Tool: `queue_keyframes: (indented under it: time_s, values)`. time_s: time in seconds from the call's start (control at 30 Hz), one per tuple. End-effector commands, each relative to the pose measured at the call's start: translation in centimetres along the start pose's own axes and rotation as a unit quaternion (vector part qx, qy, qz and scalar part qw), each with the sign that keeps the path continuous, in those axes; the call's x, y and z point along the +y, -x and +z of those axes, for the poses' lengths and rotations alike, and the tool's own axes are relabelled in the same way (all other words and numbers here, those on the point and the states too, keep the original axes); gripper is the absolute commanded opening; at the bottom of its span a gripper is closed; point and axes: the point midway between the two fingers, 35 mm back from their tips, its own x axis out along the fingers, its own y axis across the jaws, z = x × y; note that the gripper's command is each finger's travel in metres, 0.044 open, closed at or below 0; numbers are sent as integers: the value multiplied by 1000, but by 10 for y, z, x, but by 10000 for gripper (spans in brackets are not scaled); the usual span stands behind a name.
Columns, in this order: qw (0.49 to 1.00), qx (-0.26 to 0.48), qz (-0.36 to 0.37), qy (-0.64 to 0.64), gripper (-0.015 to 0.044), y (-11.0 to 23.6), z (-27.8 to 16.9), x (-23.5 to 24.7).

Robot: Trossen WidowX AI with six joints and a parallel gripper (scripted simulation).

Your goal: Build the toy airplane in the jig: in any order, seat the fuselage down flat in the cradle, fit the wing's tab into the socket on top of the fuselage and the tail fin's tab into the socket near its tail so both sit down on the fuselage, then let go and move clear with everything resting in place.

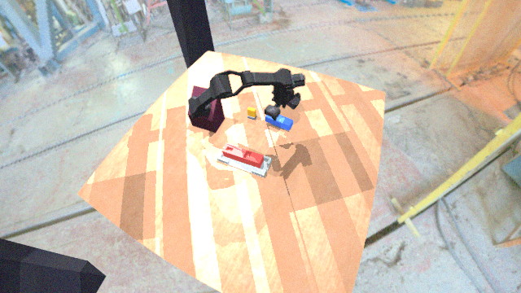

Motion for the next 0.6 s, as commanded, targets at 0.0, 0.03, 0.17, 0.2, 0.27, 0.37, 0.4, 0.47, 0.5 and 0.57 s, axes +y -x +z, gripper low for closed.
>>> queue_keyframes:
  time_s: [0.0,0.03,0.17,0.2,0.27,0.37,0.4,0.47,0.5,0.57]
  values:
    - [1000,-2,-3,2,440,-13,0,-1]
    - [1000,-2,-3,2,440,-13,0,-1]
    - [1000,-2,-3,2,440,-15,0,-1]
    - [1000,-2,-3,2,440,-17,0,-1]
    - [1000,-2,-3,2,440,-20,0,-1]
    - [1000,-2,-3,2,440,-25,0,-1]
    - [1000,-2,-3,2,440,-27,0,-1]
    - [1000,-2,-3,2,440,-30,0,-1]
    - [1000,-2,-3,2,440,-32,0,-1]
    - [1000,-2,-3,2,440,-35,0,-1]
